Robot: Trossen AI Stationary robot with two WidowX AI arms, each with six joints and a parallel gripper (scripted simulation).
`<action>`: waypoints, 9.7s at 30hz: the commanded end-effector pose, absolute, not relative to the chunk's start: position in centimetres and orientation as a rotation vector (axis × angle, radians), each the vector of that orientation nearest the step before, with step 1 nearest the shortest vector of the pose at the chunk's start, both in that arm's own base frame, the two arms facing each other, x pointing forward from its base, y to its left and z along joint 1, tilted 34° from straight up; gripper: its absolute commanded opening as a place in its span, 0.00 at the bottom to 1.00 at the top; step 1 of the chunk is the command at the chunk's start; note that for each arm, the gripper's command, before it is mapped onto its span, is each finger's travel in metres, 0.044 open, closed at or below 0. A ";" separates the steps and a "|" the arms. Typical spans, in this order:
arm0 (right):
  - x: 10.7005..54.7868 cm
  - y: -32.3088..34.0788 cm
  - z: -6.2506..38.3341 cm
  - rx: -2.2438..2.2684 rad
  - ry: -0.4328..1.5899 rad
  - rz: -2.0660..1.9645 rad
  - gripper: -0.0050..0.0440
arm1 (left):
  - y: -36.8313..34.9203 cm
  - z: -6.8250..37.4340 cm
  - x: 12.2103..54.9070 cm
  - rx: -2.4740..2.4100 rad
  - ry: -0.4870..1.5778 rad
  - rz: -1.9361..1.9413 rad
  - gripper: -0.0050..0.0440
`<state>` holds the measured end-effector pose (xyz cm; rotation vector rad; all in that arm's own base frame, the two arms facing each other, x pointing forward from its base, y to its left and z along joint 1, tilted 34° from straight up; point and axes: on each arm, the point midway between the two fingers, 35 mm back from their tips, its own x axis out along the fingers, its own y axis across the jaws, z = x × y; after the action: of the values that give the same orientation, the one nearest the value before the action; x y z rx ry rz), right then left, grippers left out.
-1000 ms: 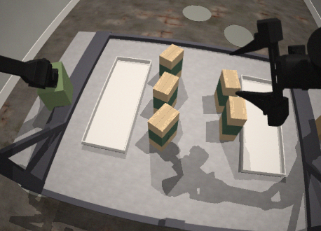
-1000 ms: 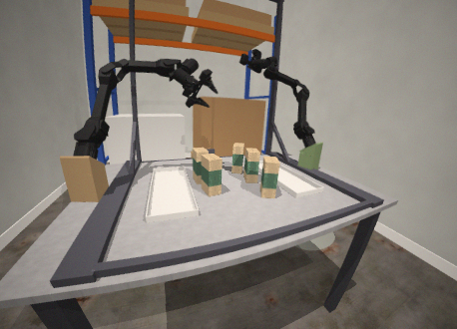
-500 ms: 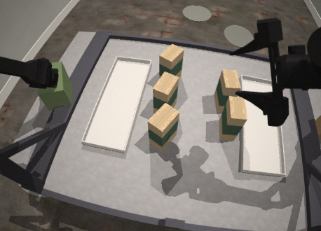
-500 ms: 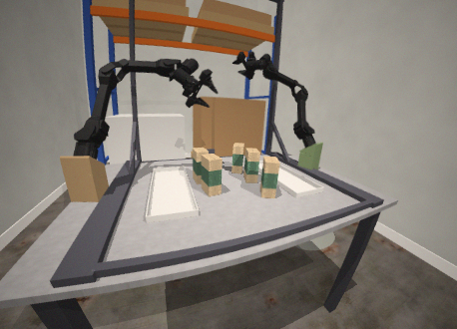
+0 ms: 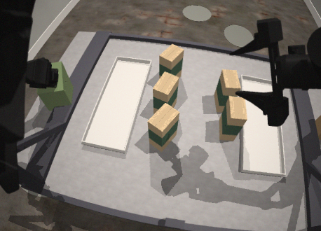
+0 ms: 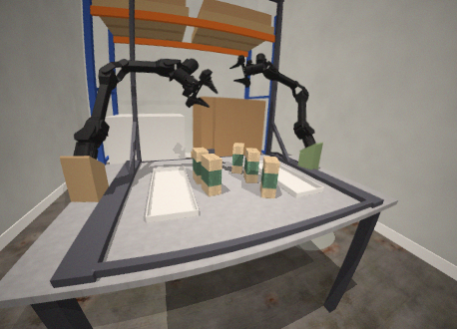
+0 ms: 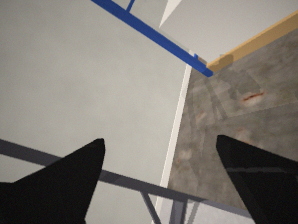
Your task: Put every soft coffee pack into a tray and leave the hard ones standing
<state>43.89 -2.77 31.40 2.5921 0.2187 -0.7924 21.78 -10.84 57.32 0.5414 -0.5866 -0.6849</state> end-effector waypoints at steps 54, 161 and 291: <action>43.7 -2.8 32.3 2.598 0.210 -0.764 0.85 | -7.1 31.9 29.5 1.624 0.020 -1.279 0.87; 25.9 -1.3 45.9 1.685 0.194 -0.142 0.85 | -6.7 17.7 38.0 1.336 0.251 -1.575 0.87; 35.6 -6.6 26.8 -1.323 0.430 1.144 0.85 | -6.7 17.7 38.0 1.336 0.251 -1.575 0.87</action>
<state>34.93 -6.36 26.60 3.3025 -1.0739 -2.8367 37.92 -6.78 16.98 1.3118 0.2640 -1.5912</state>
